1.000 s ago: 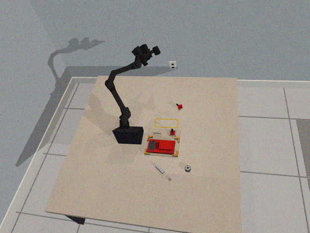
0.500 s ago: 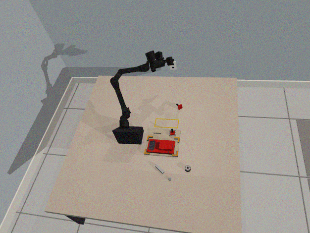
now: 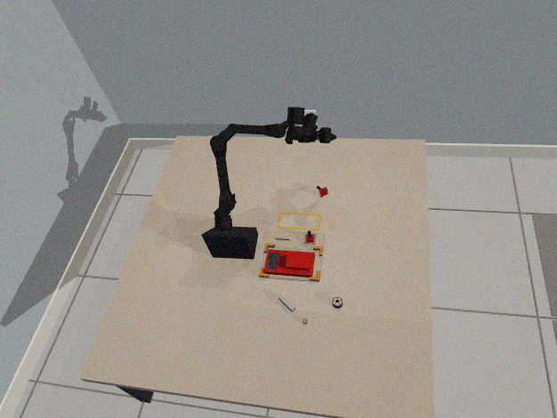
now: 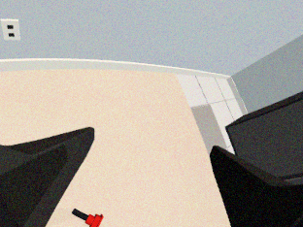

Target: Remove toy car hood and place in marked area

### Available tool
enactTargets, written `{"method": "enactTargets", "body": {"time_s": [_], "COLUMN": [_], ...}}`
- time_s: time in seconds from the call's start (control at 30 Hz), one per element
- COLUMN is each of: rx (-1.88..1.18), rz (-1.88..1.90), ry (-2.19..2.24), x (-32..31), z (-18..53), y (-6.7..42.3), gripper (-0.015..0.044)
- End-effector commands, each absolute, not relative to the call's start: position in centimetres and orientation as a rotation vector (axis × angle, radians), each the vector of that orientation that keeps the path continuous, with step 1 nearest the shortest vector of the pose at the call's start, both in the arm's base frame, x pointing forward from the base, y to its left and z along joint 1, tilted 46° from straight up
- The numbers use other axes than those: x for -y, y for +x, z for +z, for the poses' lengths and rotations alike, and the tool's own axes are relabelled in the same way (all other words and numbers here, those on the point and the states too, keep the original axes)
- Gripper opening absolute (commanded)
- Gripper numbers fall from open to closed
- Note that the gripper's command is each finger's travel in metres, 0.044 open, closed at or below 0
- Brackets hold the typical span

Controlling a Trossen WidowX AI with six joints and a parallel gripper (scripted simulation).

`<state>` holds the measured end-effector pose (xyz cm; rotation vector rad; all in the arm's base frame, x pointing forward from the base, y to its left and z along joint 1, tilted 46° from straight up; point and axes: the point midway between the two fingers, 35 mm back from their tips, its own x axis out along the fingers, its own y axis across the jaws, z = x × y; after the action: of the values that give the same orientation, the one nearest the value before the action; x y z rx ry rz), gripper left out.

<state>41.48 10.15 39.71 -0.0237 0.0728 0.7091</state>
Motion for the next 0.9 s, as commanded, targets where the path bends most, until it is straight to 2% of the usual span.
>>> {"method": "enactTargets", "body": {"time_s": [0.0, 0.43, 0.87], "rx": [-0.189, -0.554, -0.931], "rz": [0.654, 0.509, 0.440], "ry": [-0.014, 0.082, 0.214], "x": [-7.8, 0.2, 7.5], "z": [35.9, 23.4, 10.6], "y": [43.6, 46.9, 44.3], "gripper": [0.0440, 0.0440, 0.0440]}}
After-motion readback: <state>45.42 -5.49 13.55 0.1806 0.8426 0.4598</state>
